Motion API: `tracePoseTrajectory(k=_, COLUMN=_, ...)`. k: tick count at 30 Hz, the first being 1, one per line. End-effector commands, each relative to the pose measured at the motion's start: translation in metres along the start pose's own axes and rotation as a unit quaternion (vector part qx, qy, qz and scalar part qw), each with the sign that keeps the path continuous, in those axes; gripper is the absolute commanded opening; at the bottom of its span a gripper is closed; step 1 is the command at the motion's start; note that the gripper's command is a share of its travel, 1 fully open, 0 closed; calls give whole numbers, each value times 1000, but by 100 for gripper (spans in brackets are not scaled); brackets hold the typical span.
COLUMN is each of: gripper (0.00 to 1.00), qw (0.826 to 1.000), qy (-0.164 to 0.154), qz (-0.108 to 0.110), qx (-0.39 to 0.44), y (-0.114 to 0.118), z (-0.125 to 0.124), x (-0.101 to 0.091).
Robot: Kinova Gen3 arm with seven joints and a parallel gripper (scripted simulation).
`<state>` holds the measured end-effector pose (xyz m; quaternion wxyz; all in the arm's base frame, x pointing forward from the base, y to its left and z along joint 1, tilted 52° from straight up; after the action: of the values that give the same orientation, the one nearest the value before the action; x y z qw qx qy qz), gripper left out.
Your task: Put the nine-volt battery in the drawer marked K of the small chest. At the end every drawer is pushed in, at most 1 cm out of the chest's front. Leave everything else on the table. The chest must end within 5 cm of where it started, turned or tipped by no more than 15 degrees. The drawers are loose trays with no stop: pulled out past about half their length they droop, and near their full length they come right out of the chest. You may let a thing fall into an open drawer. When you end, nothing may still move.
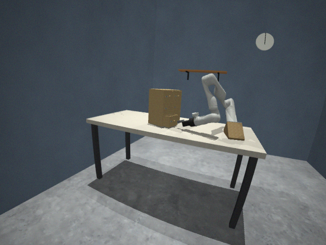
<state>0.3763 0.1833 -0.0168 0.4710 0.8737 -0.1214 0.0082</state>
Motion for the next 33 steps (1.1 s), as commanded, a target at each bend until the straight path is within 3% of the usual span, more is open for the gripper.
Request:
tracePoseTrajectory(k=1, gripper=0, qw=1000, qy=0, qz=1, qx=2, y=1, z=-2, x=3)
tracePoseTrajectory(k=33, gripper=0, qw=1000, qy=0, qz=1, qx=2, y=4, z=-17, x=46)
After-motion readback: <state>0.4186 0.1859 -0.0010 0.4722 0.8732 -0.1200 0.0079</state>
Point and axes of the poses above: the point where the finger pads meet when closed, its own x axis out along the fingers, its own y axis across the jaws, z = x × y, the point moved 7 cm from there along -x, back along the fingers, and after that the axes turned 11 degrees about -x, right-handed, at the moved point
